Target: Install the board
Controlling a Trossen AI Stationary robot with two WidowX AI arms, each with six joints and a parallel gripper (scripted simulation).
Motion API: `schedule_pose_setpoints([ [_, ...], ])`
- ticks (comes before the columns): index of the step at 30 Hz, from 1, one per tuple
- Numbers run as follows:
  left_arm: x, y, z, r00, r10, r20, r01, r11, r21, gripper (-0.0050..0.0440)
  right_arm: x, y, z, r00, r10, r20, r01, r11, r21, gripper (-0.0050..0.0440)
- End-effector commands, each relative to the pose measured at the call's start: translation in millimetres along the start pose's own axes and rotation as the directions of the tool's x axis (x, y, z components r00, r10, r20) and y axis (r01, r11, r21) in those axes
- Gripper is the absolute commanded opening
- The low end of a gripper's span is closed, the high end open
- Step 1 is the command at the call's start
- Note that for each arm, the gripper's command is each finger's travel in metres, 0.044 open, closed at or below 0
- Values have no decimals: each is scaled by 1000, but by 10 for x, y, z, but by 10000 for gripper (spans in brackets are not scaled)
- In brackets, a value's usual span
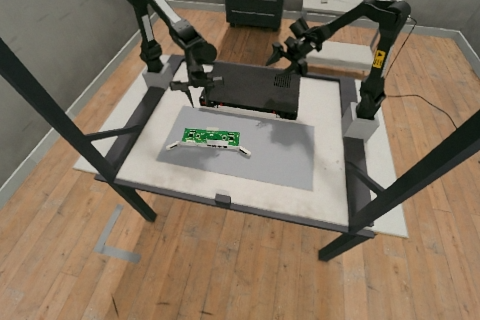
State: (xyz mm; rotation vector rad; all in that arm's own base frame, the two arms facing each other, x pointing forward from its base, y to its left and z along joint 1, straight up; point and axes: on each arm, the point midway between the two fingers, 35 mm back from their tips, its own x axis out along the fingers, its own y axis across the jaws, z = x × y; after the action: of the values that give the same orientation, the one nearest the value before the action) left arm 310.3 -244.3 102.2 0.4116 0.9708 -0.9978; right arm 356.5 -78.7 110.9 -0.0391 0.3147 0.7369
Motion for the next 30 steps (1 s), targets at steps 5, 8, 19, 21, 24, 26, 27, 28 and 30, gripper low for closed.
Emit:
schedule_pose_setpoints([
  [5, 313, -86, 14, 995, 97, -35, -103, 968, -231, 223, -40, -13, 82, 998, 27, 60, -21, 995, -102, 400],
  [8, 444, -110, 99, 988, 149, -44, -155, 927, -342, 223, -36, -10, 84, 998, 29, 61, -22, 994, -105, 400],
  [19, 928, -215, 47, 943, 290, -165, -327, 706, -628, 223, -41, -7, 101, 998, 28, 62, -21, 994, -110, 400],
  [21, 1020, -224, 40, 926, 326, -192, -366, 644, -672, 223, -41, -7, 100, 998, 27, 62, -21, 994, -110, 400],
  [24, 1124, -219, 38, 898, 379, -223, -414, 559, -718, 223, -41, -7, 100, 998, 27, 62, -21, 994, -110, 400],
  [26, 1167, -205, 38, 879, 412, -239, -441, 514, -736, 223, -42, -5, 118, 998, 25, 60, -18, 993, -113, 400],
  [27, 1189, -191, 38, 865, 436, -249, -458, 484, -746, 223, -42, -5, 118, 998, 25, 60, -18, 993, -113, 400],
  [28, 1204, -180, 38, 855, 452, -255, -470, 464, -751, 223, -42, -5, 118, 998, 25, 60, -18, 993, -113, 400],
  [30, 1225, -161, 36, 841, 474, -262, -483, 439, -758, 223, -42, -5, 118, 998, 25, 60, -18, 993, -113, 400],
])
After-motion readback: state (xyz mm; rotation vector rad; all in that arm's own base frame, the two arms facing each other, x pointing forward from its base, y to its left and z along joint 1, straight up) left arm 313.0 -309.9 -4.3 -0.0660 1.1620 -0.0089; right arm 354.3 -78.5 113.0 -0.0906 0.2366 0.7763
